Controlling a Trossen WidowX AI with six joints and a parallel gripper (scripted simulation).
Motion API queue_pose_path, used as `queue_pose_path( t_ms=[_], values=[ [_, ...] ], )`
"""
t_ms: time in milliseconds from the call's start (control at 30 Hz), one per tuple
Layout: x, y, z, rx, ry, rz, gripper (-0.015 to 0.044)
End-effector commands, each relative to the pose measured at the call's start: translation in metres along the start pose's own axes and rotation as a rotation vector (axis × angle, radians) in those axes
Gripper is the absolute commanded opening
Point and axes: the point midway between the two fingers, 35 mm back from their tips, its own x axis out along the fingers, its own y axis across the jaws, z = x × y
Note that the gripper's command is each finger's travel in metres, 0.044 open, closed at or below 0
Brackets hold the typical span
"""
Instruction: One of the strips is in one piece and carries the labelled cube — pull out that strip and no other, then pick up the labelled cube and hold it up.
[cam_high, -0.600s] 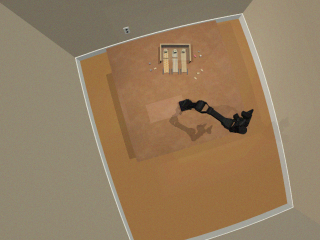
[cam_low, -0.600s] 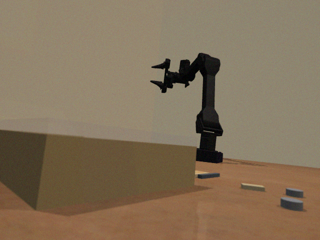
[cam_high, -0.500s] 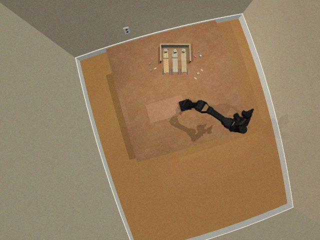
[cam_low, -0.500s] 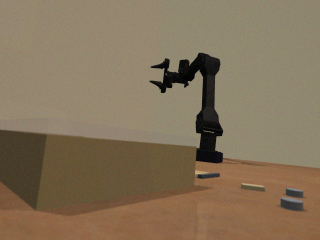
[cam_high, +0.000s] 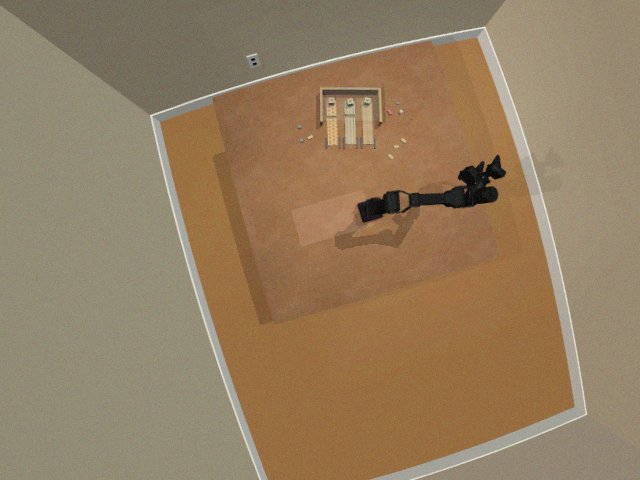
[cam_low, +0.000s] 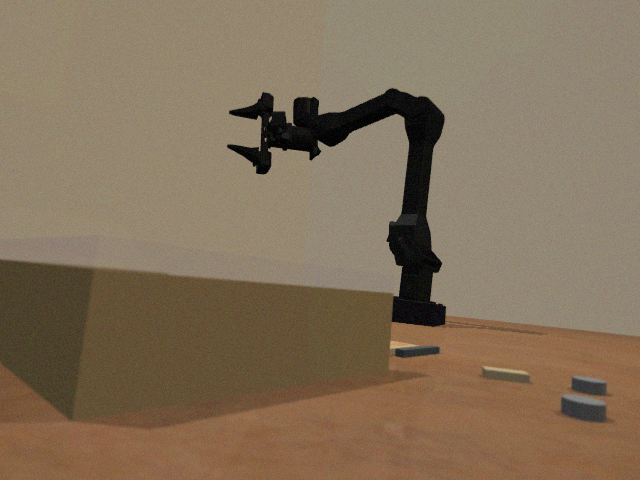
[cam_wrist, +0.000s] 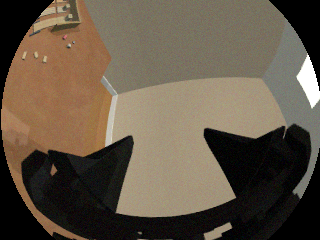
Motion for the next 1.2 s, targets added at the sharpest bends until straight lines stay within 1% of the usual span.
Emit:
queue_pose_path(
  t_ms=[0,133,233,433,633,867,967,1033,1167],
  values=[
    [0.033,0.014,0.056,0.19,-0.068,0.052,0.04],
    [0.06,0.034,0.122,0.386,-0.137,0.135,0.04],
    [0.07,0.051,0.173,0.523,-0.178,0.211,0.04],
    [0.069,0.09,0.274,0.766,-0.226,0.392,0.04],
    [0.038,0.133,0.366,0.963,-0.224,0.596,0.04],
    [-0.026,0.185,0.446,1.118,-0.162,0.819,0.04],
    [-0.059,0.207,0.47,1.164,-0.122,0.901,0.04],
    [-0.075,0.217,0.478,1.18,-0.102,0.934,0.04],
    [-0.076,0.218,0.479,1.182,-0.1,0.938,0.04]
  ],
)
